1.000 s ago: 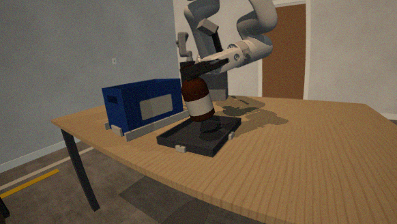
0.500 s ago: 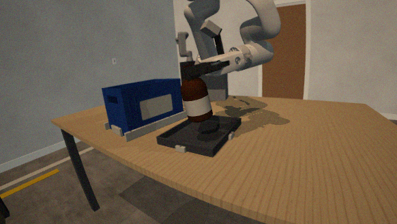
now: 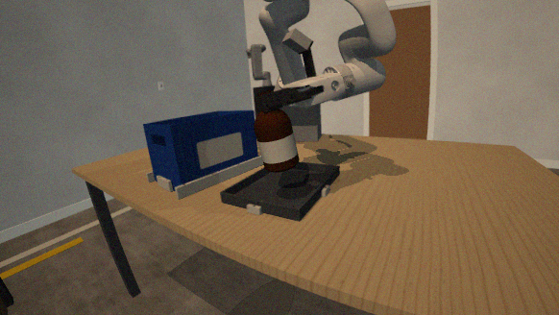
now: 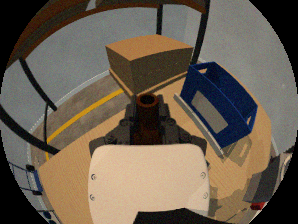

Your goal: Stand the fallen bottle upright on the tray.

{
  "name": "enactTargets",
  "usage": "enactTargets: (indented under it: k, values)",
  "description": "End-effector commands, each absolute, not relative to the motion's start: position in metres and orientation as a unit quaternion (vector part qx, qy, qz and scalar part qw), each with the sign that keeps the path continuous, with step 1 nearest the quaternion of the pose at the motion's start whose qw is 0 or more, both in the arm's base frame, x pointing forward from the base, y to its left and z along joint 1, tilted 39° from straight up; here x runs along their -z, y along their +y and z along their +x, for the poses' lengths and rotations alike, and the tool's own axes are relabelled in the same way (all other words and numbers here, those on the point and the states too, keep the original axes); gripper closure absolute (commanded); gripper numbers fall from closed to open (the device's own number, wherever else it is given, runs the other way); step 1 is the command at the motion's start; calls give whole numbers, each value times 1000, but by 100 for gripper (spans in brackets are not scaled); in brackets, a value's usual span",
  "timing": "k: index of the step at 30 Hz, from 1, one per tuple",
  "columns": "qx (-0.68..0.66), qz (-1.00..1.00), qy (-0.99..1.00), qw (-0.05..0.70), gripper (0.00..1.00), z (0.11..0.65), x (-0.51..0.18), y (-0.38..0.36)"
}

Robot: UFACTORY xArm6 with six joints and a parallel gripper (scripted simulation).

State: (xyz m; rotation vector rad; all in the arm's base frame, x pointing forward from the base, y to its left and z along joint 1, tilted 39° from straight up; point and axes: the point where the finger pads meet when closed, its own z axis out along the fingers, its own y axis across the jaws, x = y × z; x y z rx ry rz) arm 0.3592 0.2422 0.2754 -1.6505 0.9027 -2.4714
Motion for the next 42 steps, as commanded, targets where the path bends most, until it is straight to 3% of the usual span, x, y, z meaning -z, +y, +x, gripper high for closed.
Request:
enactTargets:
  k: [1, 42]
  values:
    - [796, -531, 291, 19, 100, 359, -276, 243]
    - [835, -467, 292, -4, 100, 359, -276, 243]
